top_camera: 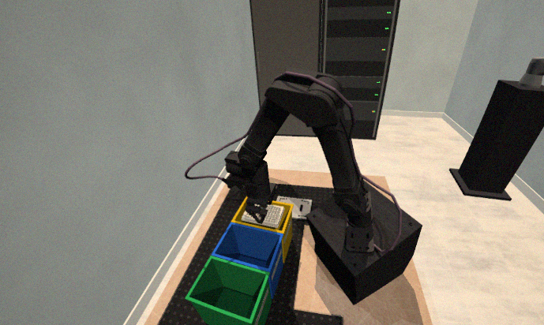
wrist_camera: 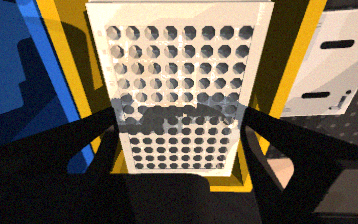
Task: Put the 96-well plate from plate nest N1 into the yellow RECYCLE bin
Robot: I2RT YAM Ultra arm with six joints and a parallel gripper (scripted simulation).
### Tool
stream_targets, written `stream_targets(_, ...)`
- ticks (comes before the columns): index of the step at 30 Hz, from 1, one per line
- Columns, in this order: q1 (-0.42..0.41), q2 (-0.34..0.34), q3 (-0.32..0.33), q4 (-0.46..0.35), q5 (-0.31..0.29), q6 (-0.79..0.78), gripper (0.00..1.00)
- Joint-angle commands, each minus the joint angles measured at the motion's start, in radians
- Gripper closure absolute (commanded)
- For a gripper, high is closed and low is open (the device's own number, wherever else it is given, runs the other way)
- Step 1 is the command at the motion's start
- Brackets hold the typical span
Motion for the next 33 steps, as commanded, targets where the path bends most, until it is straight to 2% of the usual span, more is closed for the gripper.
stream_targets(1,-0.002,-0.001,-0.005,0.030,0.006,0.007,1.00)
stream_targets(5,0.002,0.023,0.000,0.027,0.006,0.007,1.00)
stream_targets(8,0.006,0.004,-0.019,0.048,0.005,0.011,1.00)
stream_targets(14,0.006,0.035,-0.021,0.061,0.006,0.013,1.00)
stream_targets(23,0.010,0.018,-0.033,0.104,0.008,0.021,1.00)
stream_targets(27,-0.001,0.038,0.010,0.058,0.006,0.009,1.00)
stream_targets(33,-0.005,0.039,0.014,0.058,0.005,0.006,1.00)
